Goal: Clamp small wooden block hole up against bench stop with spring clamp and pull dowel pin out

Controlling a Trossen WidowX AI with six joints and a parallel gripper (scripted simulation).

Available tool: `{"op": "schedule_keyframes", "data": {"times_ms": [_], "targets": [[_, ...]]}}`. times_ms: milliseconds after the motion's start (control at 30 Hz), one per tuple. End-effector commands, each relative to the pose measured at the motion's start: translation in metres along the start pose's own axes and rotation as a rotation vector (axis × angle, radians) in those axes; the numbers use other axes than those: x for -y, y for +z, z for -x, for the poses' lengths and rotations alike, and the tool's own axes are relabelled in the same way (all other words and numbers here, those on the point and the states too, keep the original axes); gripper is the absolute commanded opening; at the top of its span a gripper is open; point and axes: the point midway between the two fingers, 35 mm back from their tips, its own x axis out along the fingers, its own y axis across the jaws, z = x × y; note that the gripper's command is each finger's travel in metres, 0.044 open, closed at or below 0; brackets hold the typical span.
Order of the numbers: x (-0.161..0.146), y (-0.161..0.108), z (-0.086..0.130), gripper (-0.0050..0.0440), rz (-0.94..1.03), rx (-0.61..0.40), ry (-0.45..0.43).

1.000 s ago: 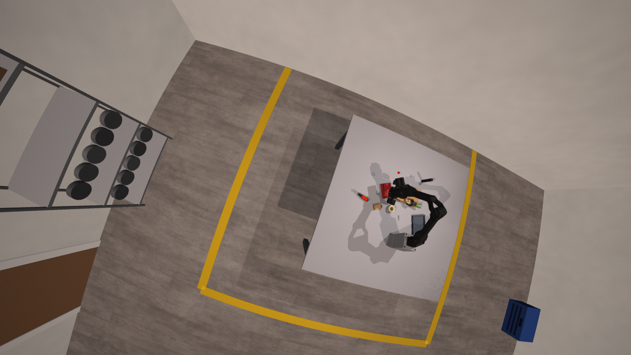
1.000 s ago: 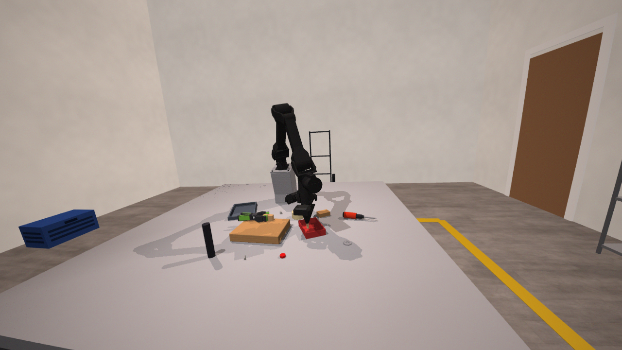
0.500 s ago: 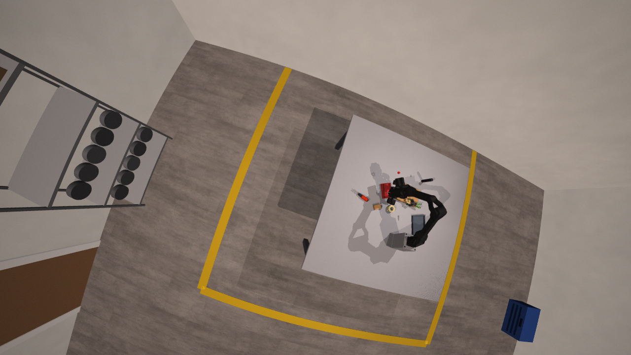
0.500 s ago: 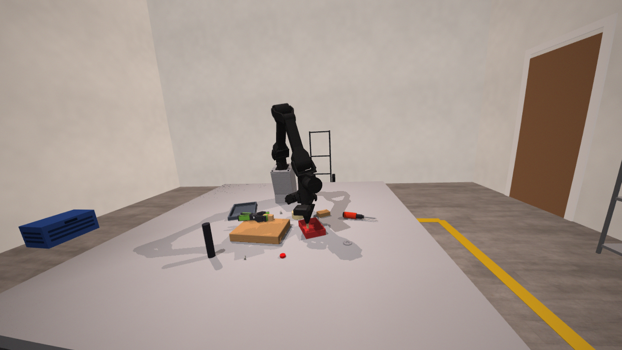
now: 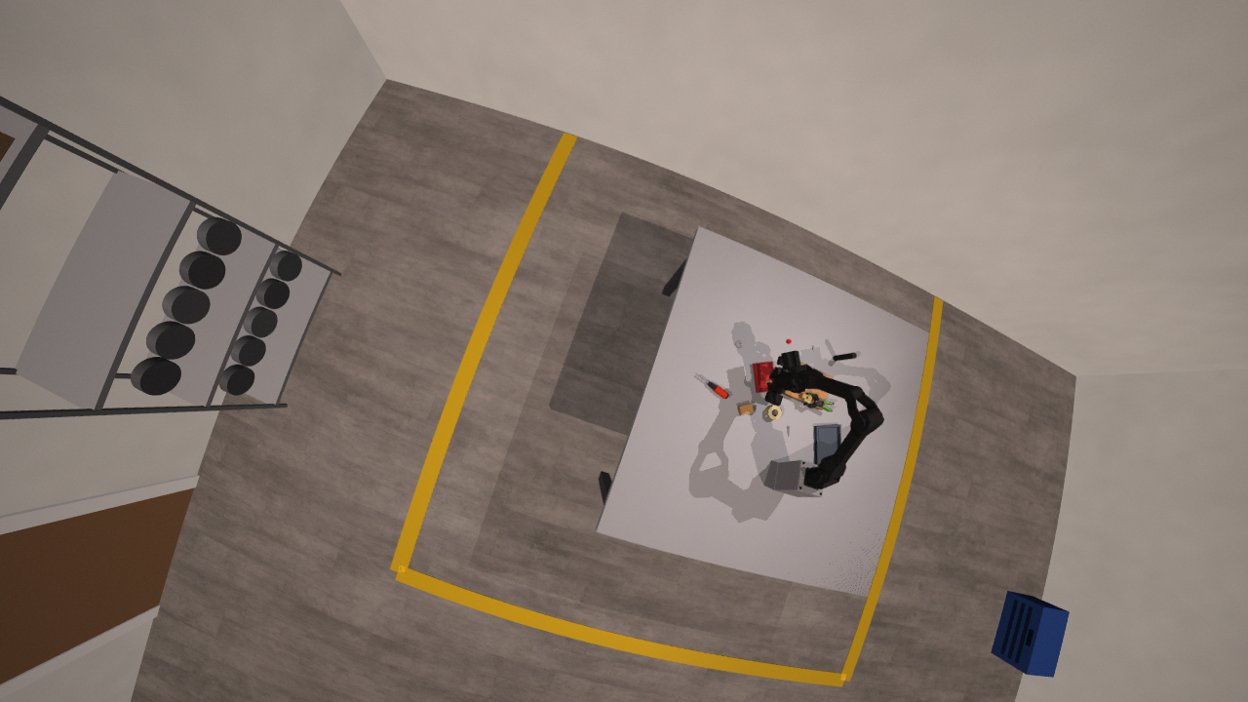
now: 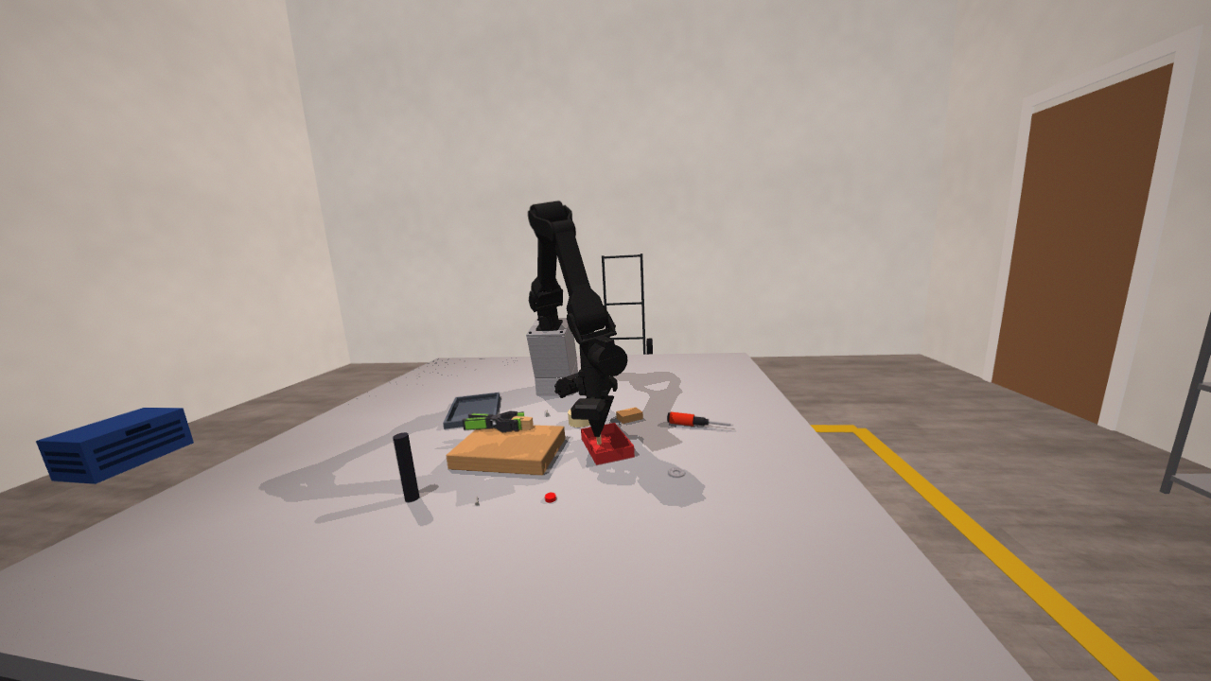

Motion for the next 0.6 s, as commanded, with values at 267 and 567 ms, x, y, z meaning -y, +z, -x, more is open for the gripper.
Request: {"op": "schedule_keyframes", "data": {"times_ms": [267,567], "targets": [[0.0,0.0,0.0,0.012,0.0,0.0,0.0],[0.0,0.0,0.014,0.012,0.0,0.0,0.0]]}}
